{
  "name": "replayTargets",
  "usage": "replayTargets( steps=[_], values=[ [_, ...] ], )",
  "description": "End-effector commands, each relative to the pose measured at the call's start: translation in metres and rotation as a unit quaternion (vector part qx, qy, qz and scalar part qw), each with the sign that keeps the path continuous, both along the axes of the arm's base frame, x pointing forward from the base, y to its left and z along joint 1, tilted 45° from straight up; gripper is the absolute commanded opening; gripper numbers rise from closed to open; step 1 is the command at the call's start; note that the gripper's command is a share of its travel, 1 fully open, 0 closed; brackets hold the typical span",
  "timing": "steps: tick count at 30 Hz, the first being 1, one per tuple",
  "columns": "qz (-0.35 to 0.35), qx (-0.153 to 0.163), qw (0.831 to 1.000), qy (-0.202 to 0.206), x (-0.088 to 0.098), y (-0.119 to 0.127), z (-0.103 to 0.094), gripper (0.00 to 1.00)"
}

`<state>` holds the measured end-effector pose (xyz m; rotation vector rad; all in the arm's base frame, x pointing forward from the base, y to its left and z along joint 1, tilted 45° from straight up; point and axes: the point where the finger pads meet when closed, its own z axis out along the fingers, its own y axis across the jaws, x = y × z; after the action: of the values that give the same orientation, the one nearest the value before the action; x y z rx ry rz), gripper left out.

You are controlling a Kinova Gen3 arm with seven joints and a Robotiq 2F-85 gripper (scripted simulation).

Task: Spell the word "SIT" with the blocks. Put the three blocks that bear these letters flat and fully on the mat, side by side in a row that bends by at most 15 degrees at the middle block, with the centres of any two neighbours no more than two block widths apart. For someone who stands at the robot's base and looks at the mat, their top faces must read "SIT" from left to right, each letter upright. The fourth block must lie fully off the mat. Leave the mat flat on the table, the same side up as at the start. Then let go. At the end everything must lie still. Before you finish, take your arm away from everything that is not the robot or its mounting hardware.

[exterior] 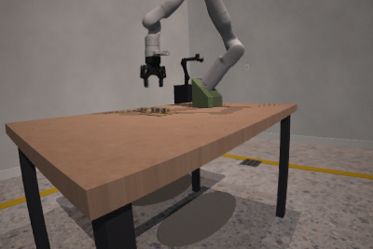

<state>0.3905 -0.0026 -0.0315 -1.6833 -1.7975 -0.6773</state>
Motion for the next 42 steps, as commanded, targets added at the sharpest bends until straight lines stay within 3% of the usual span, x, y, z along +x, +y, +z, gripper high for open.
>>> replayTargets(
  steps=[1, 12, 42],
  values=[
    [-0.003, -0.004, 1.0, -0.005, 0.005, -0.012, 0.01, 1.0],
    [-0.003, -0.004, 1.0, -0.005, 0.007, -0.046, 0.044, 1.0],
    [-0.003, -0.004, 1.0, -0.005, 0.008, -0.049, 0.048, 1.0]
  ],
)
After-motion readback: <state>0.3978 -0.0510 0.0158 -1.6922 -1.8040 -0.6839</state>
